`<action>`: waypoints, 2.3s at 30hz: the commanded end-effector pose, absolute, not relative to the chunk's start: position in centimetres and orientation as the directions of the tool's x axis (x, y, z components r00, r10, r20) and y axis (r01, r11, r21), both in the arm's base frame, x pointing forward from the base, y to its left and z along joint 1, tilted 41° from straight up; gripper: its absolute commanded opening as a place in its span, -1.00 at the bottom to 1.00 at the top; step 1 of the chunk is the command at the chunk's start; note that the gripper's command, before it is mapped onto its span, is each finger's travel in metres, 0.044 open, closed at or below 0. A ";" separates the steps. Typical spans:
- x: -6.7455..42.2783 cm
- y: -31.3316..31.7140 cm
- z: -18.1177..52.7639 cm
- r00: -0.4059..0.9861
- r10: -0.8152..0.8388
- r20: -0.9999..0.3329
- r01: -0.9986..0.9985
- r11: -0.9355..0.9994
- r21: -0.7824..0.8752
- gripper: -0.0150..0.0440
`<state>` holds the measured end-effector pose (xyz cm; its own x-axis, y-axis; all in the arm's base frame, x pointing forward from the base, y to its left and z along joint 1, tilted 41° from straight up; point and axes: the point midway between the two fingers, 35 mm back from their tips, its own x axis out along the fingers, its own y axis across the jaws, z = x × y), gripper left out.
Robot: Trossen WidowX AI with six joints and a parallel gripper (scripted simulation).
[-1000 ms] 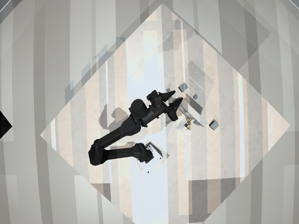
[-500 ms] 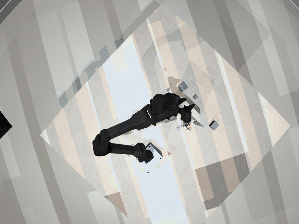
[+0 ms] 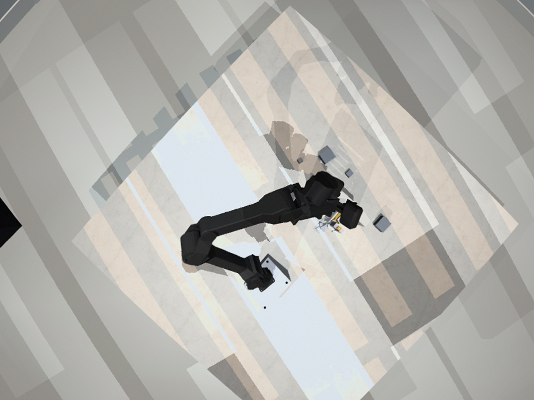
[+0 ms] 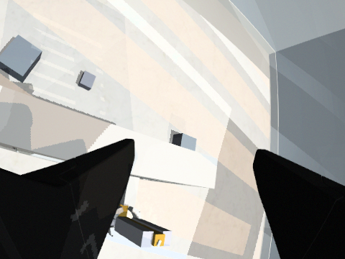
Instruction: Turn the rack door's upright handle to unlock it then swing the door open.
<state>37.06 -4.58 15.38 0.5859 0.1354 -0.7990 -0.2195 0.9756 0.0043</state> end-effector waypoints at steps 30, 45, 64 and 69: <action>33.3 -7.0 6.4 -0.012 0.530 -0.848 -0.192 0.831 0.522 0.49; 32.3 -6.9 4.9 -0.104 0.639 -0.762 -0.120 0.753 0.647 0.49; 32.2 -5.0 2.5 -0.104 0.639 -0.762 -0.121 0.752 0.647 0.49; 32.0 -4.4 1.9 -0.104 0.639 -0.762 -0.121 0.752 0.648 0.49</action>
<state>32.30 -4.80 2.22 -0.1002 0.6352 -0.7658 -0.1301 0.7547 0.6431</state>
